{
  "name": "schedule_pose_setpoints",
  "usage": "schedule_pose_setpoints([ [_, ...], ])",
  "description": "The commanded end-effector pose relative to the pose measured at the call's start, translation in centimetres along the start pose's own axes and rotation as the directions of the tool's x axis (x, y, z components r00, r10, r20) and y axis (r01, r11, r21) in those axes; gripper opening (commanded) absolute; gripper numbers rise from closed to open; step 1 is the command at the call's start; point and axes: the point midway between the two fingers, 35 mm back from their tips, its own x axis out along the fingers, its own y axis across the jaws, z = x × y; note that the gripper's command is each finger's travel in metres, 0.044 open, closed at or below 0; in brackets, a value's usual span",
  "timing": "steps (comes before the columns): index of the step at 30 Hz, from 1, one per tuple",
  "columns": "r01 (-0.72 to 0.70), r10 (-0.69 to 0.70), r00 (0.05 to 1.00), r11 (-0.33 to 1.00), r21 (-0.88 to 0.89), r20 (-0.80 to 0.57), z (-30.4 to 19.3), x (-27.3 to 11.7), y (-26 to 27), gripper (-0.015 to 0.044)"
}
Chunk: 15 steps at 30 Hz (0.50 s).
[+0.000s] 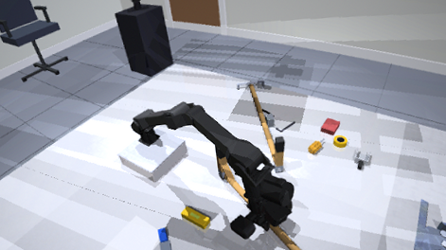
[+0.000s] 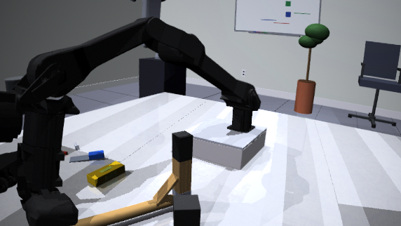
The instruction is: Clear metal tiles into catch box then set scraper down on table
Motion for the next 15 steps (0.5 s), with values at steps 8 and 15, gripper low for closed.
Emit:
schedule_pose_setpoints([
  [8,-0.003,0.003,1.0,1.0,0.003,0.011,0.2,0.2,1.3,0.0],
  [15,-0.005,0.005,1.0,1.0,0.003,0.017,0.2,0.2,2.0,0.0],
])
